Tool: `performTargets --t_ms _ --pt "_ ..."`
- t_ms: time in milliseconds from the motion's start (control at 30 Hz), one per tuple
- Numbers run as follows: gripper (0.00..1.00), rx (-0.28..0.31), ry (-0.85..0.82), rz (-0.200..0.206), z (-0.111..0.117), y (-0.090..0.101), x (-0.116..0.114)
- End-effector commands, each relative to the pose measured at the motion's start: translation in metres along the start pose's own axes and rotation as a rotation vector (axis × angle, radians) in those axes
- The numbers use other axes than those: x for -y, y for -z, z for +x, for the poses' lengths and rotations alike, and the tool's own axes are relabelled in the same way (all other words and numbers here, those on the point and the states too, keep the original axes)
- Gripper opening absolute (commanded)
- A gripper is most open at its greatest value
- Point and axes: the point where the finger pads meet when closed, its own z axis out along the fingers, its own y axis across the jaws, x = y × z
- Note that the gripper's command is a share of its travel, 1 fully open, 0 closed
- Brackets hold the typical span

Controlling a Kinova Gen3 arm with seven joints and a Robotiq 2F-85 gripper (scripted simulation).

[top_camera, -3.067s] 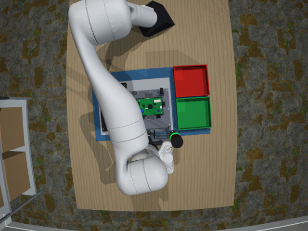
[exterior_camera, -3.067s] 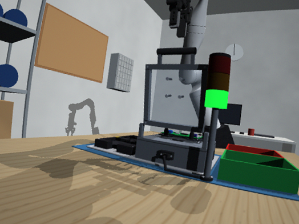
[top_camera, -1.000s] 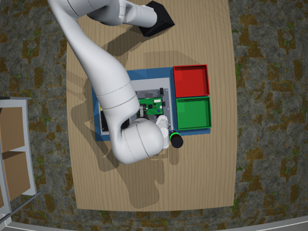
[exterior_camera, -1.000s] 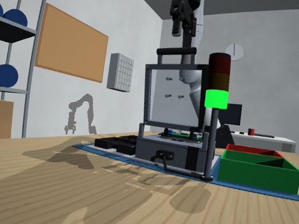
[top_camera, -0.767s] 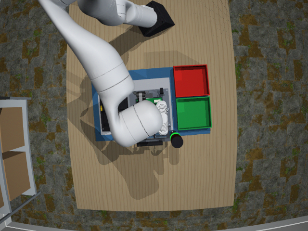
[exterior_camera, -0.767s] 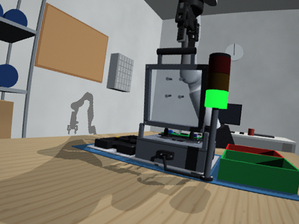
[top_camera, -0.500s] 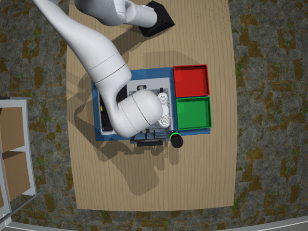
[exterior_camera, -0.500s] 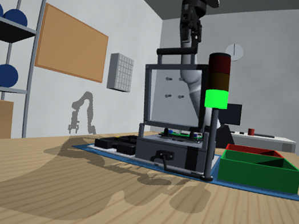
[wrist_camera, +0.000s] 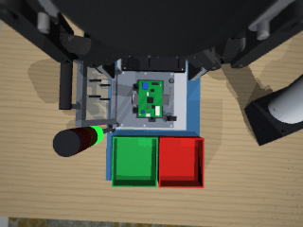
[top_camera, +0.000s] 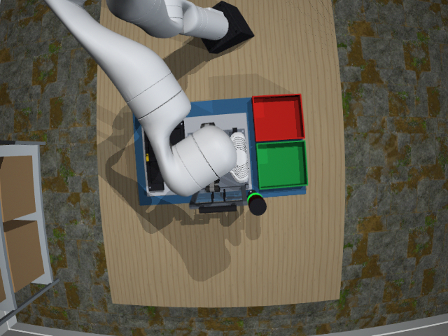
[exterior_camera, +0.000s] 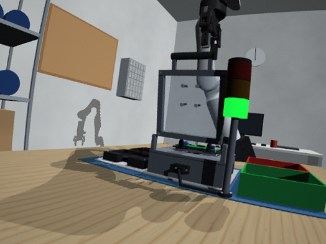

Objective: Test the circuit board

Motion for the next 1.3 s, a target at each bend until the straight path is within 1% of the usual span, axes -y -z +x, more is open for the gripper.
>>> performTargets --t_ms 0,167,367,433,767,933,1000,1133,1267 --pt "1.00 0.003 -0.002 0.003 -0.001 -0.007 0.001" --pt "1.00 0.003 -0.002 0.003 -0.001 -0.026 0.001" --pt "1.00 0.003 -0.002 0.003 -0.001 -0.060 0.001" --pt "1.00 0.003 -0.002 0.003 -0.001 -0.060 0.001" --pt "1.00 0.003 -0.002 0.003 -0.002 -0.125 0.001" --pt "1.00 0.003 -0.002 0.003 -0.002 -0.154 0.001" --pt "1.00 0.003 -0.002 0.003 -0.002 -0.154 0.001" --pt "1.00 0.003 -0.002 0.003 -0.002 -0.171 0.001" --pt "1.00 0.003 -0.002 0.003 -0.002 -0.184 0.001"
